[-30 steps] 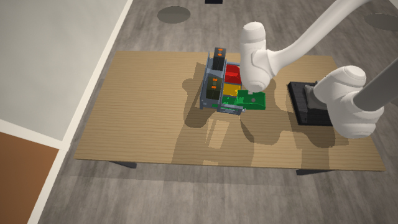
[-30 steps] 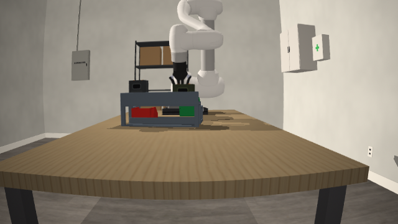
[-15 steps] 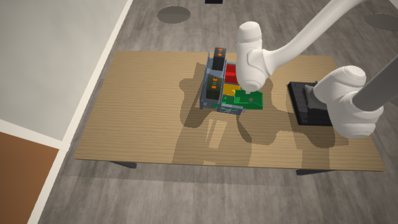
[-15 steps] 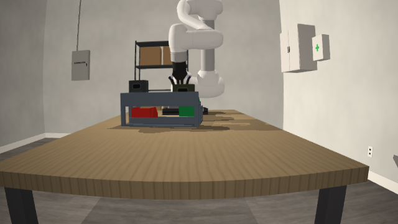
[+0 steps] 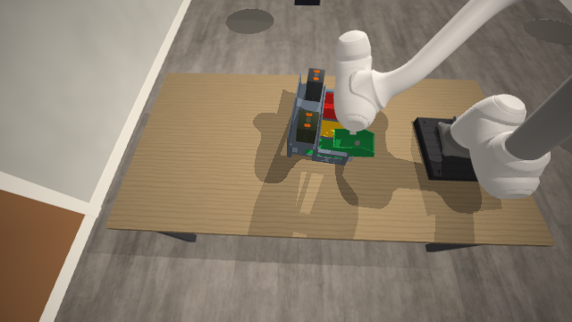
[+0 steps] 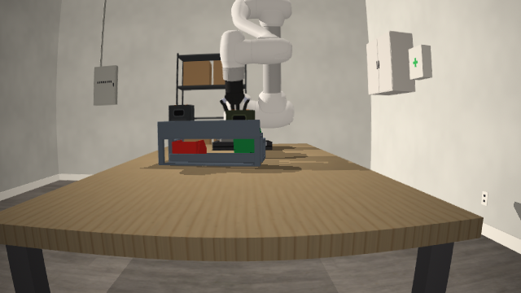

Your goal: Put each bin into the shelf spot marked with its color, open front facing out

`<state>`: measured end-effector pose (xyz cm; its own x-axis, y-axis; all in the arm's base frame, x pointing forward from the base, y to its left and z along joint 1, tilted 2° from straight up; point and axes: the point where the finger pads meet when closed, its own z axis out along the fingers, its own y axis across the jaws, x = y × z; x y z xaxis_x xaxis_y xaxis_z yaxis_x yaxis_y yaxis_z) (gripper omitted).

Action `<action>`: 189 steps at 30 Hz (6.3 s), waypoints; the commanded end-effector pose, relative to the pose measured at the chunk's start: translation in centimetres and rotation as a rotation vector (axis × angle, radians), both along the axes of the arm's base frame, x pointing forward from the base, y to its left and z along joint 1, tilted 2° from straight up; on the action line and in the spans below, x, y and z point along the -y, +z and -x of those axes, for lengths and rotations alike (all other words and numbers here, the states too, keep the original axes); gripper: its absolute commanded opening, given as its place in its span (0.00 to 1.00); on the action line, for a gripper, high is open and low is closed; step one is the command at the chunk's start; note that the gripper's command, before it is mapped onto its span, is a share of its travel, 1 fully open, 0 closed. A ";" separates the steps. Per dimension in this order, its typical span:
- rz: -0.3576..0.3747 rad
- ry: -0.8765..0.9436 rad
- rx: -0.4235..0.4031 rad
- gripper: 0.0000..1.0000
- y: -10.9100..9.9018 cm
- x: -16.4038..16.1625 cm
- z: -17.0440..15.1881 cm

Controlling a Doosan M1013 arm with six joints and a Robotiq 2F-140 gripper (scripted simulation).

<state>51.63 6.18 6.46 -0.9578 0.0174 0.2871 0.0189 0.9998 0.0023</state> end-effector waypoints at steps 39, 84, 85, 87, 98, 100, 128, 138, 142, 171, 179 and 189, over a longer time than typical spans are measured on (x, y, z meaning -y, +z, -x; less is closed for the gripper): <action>0.000 0.000 0.000 0.10 -0.1 0.0 -1.9; 0.000 0.000 0.000 0.10 -0.2 0.0 -2.0; 0.000 0.000 0.000 0.10 -0.2 0.0 -2.0; 0.000 0.000 0.000 0.10 -0.2 0.0 -2.0; 0.000 0.000 0.000 0.10 -0.4 0.0 -2.0; 0.000 0.000 0.000 0.10 -0.5 0.0 -2.0; 0.000 0.000 0.000 0.10 -1.4 0.0 -1.9; 0.000 0.000 0.000 0.10 -1.7 0.0 -1.9; 0.000 0.000 0.000 0.10 -1.7 0.0 -1.9; 0.000 0.000 0.000 0.10 -1.9 0.0 -1.9; 0.000 0.000 0.000 0.10 -1.9 0.0 -1.9; 0.000 0.000 0.002 0.10 -1.9 0.0 -2.0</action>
<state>53.58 6.15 4.51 -0.9581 0.0174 0.2860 0.0189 0.9998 0.0023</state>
